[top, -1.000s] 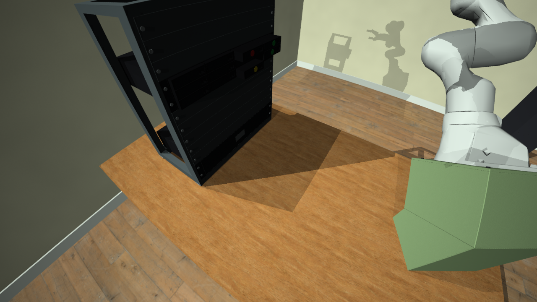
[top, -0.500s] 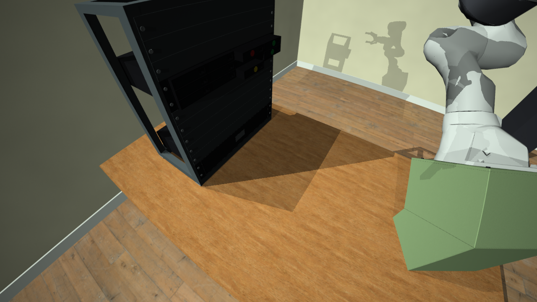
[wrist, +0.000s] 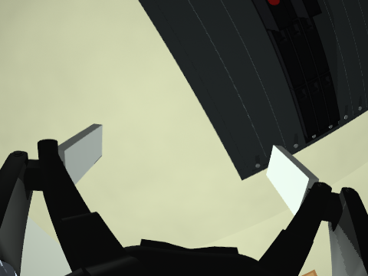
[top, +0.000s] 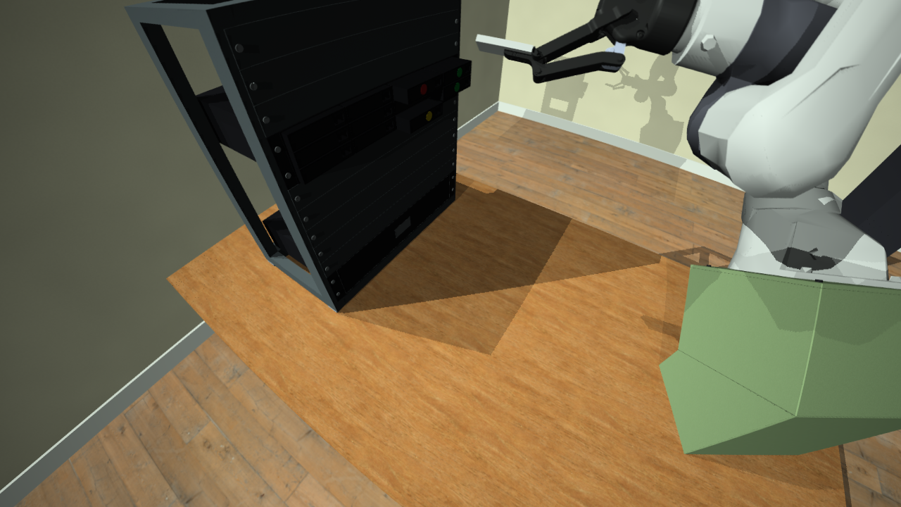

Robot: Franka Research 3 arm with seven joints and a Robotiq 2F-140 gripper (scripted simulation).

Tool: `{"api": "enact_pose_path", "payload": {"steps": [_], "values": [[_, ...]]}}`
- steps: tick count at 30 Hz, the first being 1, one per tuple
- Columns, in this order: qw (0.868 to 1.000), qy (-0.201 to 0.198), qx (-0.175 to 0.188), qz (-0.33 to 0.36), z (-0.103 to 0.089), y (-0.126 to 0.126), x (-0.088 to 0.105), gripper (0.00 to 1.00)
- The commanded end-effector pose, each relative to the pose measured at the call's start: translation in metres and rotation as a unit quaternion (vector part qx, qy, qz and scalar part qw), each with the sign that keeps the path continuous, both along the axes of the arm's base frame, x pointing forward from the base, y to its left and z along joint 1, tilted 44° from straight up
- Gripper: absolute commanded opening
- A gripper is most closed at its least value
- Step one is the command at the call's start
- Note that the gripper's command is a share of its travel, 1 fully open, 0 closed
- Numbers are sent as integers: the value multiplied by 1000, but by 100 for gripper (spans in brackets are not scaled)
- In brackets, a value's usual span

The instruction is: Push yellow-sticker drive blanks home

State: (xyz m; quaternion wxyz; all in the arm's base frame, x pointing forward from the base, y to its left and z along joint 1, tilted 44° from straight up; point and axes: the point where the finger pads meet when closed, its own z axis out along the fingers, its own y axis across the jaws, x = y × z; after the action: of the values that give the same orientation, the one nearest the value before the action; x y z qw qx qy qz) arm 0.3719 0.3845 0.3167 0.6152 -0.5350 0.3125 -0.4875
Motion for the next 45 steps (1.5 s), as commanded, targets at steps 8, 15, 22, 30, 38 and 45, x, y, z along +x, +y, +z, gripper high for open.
{"api": "enact_pose_path", "payload": {"steps": [8, 15, 22, 30, 38, 45], "values": [[998, -38, -31, -50, -28, -67, 21, 100], [989, -66, -94, -91, -46, -114, 30, 100], [978, -86, -147, -123, -59, -152, 33, 100], [968, -97, -183, -144, -66, -177, 34, 100], [956, -107, -218, -163, -72, -201, 34, 100], [951, -111, -232, -170, -74, -211, 33, 100]]}}
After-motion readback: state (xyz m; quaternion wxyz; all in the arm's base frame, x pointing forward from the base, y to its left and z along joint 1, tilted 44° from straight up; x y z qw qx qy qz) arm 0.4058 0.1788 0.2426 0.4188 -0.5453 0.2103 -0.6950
